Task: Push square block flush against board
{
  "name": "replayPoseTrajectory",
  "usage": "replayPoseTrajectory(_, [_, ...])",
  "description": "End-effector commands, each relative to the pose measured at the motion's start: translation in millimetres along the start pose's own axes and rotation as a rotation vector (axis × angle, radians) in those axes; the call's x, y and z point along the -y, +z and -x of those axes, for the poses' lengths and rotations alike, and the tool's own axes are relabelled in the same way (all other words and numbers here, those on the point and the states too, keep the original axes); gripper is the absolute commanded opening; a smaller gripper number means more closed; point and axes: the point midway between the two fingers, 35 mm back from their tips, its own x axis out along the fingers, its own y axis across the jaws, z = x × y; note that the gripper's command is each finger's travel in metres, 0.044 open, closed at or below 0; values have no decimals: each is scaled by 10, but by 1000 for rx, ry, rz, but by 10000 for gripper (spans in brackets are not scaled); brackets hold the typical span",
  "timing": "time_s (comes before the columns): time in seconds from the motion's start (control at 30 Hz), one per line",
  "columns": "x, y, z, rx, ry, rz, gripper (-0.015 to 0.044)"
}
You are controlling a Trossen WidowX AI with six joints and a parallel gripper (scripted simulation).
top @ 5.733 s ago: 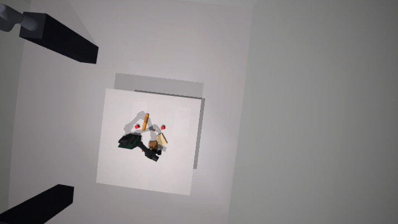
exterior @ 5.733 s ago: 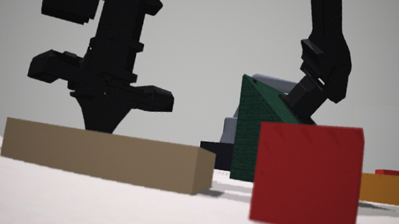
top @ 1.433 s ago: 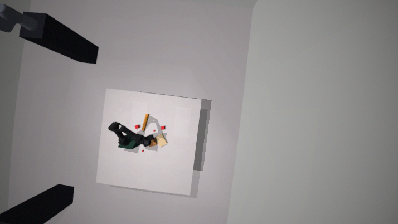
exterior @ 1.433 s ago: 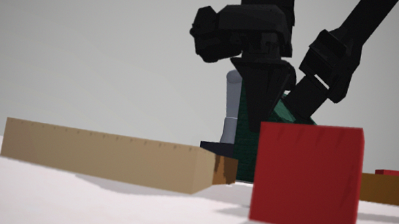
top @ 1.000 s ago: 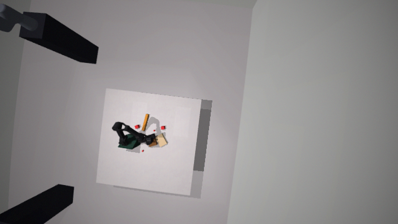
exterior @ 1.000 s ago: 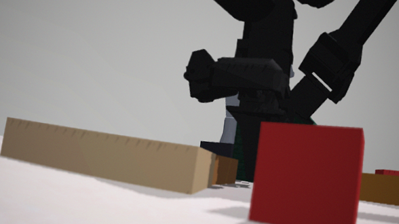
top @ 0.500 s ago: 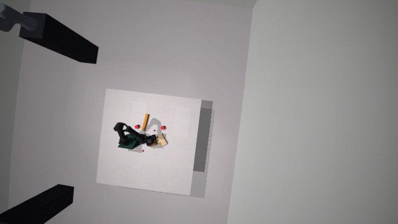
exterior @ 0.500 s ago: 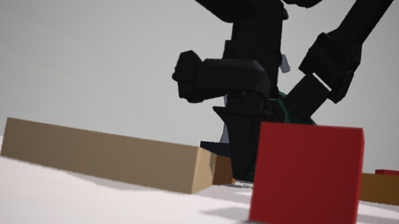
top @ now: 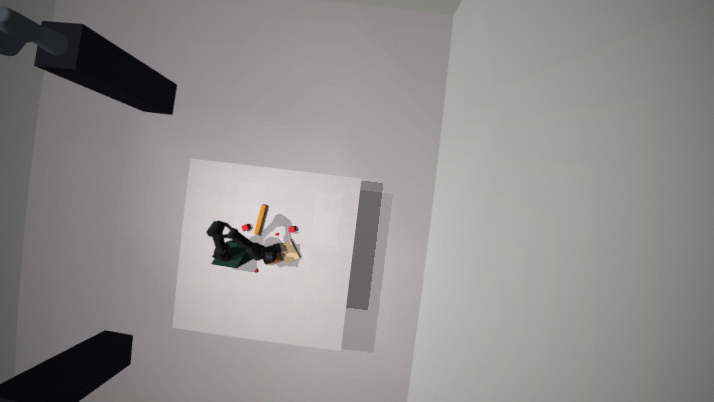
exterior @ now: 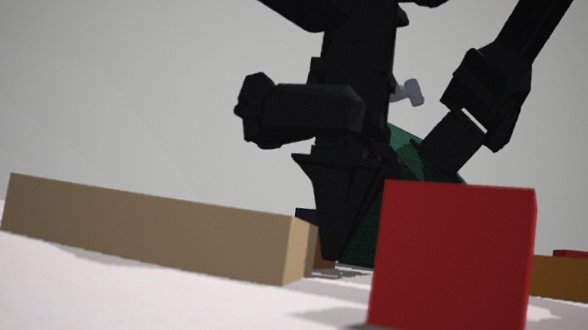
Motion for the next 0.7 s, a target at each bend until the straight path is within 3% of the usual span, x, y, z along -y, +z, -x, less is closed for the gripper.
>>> replayPoseTrajectory(0.0, [13,68,-18,2,-8,-2,0])
replayPoseTrajectory(0.67, [16,298,-18,3,-8,-1,0])
